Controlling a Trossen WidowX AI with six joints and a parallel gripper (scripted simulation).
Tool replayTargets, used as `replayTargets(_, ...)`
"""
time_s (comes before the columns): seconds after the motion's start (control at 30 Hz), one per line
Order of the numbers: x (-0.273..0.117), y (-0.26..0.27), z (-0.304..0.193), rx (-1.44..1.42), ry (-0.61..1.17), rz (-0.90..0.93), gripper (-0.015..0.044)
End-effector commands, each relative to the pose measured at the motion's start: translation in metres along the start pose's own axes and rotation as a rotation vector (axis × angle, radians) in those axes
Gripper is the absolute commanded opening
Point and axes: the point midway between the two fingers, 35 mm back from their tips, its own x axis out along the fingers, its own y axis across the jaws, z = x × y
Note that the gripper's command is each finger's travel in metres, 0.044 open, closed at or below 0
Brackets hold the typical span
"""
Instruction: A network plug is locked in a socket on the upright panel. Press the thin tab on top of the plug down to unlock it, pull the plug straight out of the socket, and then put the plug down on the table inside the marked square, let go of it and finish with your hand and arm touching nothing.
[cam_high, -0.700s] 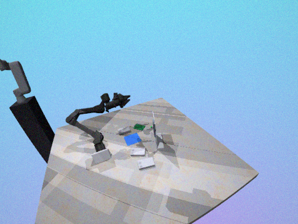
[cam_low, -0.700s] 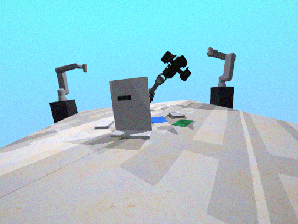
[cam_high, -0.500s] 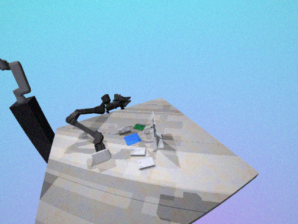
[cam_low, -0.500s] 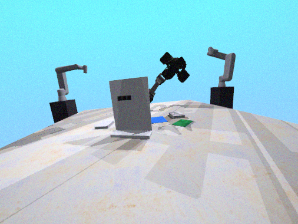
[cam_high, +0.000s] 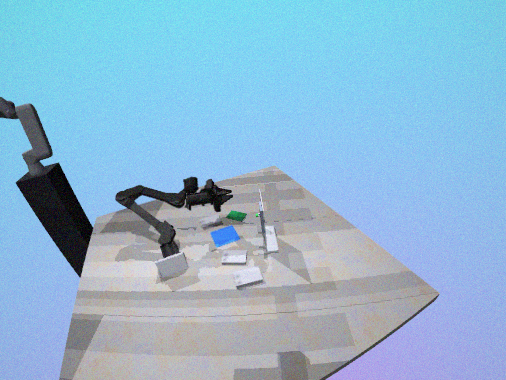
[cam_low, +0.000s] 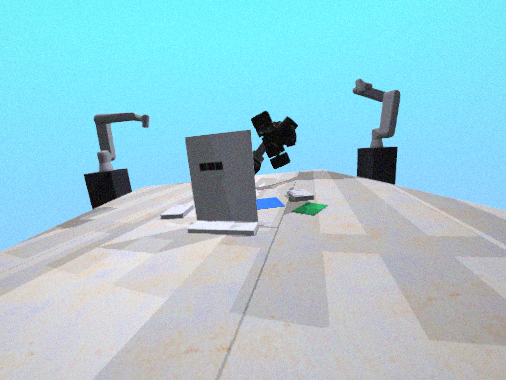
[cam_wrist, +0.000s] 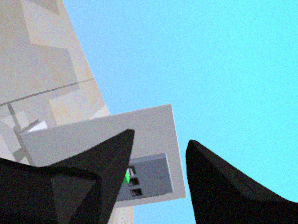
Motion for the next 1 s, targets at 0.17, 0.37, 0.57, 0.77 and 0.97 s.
replayTargets(0.17, -0.004, 0.016, -0.073, -0.244, 0.183, -0.018, 0.0156)
replayTargets(0.37, -0.013, 0.022, -0.109, -0.381, 0.276, -0.016, 0.0156)
replayTargets(0.57, -0.008, 0.022, -0.108, -0.381, 0.276, -0.017, 0.0156)
replayTargets(0.77, 0.005, 0.022, -0.106, -0.381, 0.276, -0.017, 0.0156)
replayTargets(0.97, 0.019, 0.022, -0.106, -0.381, 0.275, -0.017, 0.0156)
